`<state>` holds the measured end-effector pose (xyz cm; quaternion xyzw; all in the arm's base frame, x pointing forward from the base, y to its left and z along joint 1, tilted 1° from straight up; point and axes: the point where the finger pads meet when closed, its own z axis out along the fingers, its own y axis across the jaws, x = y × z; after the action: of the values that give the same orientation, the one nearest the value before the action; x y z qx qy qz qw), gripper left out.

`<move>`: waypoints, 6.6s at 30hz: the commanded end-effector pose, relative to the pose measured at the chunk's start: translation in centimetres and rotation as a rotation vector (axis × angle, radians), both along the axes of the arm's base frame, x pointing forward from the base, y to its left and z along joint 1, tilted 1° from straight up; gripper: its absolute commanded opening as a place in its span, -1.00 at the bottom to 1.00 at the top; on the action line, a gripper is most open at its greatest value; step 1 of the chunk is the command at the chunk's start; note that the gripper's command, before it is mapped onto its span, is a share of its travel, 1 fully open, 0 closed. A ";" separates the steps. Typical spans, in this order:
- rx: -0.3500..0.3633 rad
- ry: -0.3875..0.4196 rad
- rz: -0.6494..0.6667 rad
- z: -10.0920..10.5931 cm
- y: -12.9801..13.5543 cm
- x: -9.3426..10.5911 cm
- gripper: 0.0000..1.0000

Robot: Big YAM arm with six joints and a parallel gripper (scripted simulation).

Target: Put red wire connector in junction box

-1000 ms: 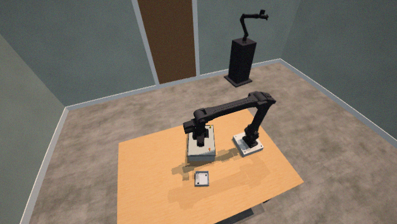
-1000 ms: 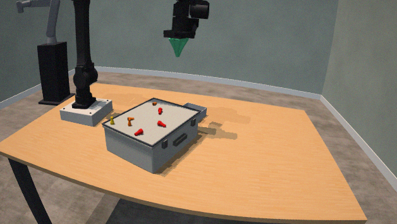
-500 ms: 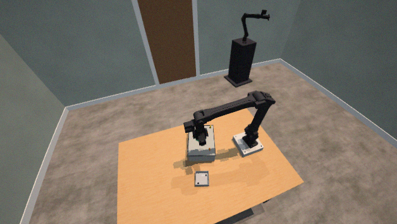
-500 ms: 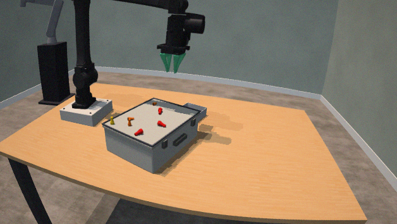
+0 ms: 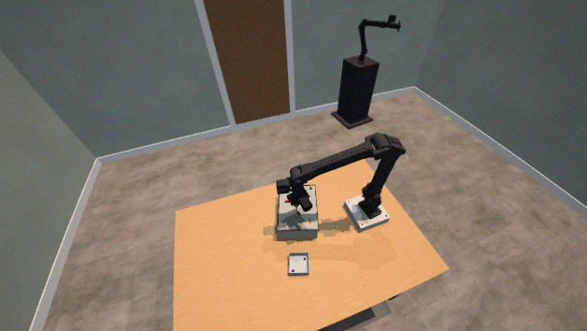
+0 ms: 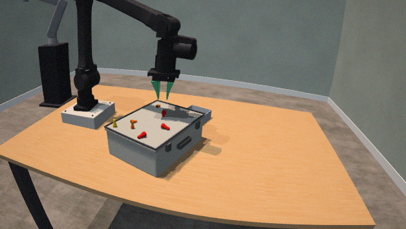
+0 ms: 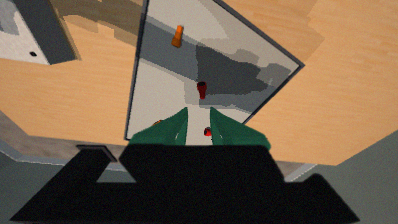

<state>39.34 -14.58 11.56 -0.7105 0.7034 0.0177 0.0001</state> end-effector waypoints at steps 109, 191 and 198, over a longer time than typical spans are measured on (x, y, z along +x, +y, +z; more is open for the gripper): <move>-0.010 -0.038 0.079 -5.7 0.5 1.0 -0.81; -0.008 -0.048 0.072 2.5 7.1 6.4 -0.81; -0.004 -0.049 0.072 2.5 12.8 9.4 -0.81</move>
<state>45.79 -3.61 12.83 -0.7506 0.6607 0.0102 0.0065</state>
